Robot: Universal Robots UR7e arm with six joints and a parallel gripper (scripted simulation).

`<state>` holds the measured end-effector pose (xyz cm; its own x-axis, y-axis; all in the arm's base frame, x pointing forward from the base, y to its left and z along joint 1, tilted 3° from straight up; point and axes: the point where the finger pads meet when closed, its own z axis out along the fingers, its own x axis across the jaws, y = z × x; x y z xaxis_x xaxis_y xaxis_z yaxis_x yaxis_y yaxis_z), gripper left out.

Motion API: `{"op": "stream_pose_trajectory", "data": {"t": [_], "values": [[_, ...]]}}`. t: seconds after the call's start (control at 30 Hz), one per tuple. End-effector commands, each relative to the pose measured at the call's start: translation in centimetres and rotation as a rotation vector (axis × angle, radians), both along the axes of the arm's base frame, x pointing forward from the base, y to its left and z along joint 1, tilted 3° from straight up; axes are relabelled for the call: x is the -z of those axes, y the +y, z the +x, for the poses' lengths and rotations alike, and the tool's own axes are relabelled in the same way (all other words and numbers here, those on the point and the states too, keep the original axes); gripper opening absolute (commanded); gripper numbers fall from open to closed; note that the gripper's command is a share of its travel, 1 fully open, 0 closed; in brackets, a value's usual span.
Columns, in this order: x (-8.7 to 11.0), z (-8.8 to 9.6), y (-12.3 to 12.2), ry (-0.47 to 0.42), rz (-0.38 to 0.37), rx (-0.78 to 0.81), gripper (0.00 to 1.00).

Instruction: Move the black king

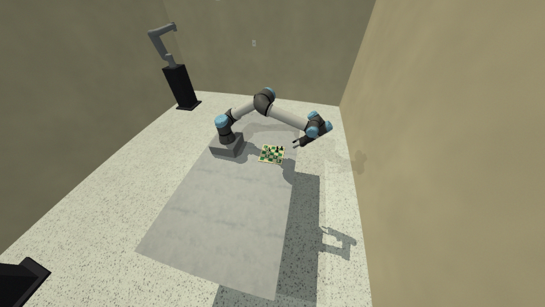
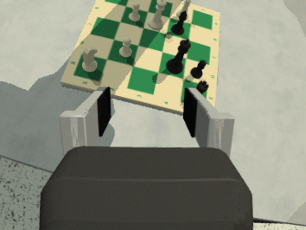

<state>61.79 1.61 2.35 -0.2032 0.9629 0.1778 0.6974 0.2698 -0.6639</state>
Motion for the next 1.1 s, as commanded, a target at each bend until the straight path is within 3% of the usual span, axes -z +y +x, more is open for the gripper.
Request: {"op": "stream_pose_trajectory", "data": {"t": [0.0, 0.7, 1.07], "values": [[-0.7, -0.8, 0.2, -0.121, 0.064, -0.065, 1.0], [-2.1, -6.0, 1.4, -0.393, 0.184, -0.26, 1.0], [-2.5, -10.0, 2.3, -0.535, 0.227, -0.384, 1.0]]}}
